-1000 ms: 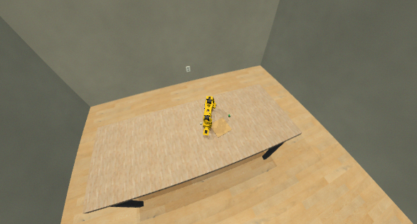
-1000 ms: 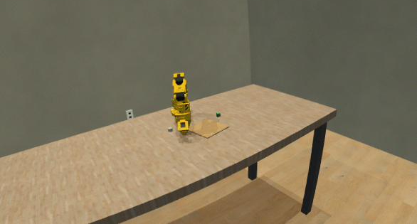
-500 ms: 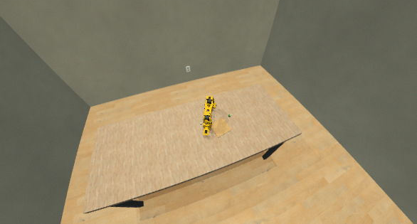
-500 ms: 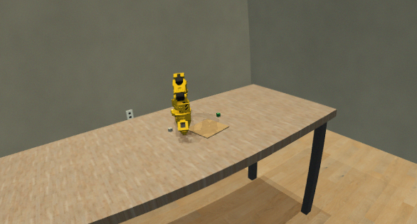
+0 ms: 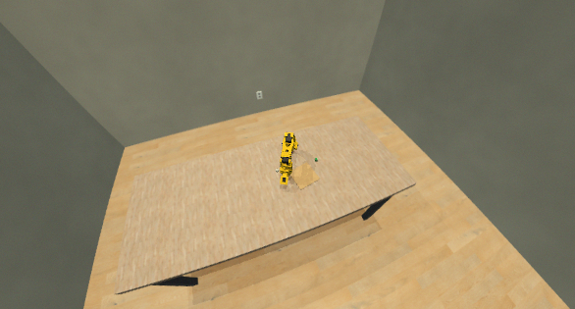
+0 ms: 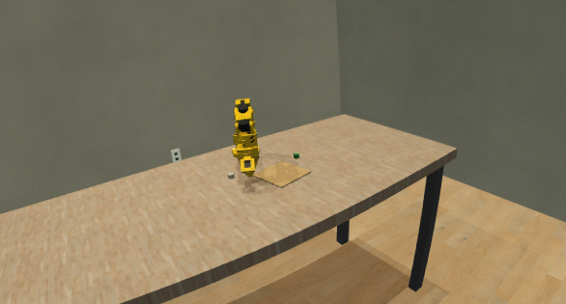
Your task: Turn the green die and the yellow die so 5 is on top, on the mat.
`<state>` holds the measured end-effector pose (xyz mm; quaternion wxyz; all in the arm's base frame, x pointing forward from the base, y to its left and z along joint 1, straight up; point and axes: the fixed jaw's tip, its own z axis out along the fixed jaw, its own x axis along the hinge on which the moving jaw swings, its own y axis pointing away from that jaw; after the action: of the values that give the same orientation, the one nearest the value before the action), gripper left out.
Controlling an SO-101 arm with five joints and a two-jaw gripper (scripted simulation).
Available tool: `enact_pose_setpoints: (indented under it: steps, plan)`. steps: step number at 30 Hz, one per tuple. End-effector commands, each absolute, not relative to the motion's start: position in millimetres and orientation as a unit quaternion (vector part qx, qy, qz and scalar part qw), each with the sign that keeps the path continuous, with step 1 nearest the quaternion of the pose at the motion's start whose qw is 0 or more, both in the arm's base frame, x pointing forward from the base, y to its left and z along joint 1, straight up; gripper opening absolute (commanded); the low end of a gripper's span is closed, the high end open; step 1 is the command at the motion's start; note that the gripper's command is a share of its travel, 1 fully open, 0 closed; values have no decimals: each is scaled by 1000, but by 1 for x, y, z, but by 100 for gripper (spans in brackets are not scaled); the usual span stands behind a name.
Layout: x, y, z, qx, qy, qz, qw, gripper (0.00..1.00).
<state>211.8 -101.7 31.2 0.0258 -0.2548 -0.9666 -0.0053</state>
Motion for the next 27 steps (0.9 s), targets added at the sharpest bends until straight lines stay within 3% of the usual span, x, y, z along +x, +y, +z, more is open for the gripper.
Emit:
enact_pose_setpoints:
  steps: [1,27]
  plan:
    - [221,-104,59,-255,-967,3,-16,0]
    - [220,-103,65,-255,-967,3,-16,0]
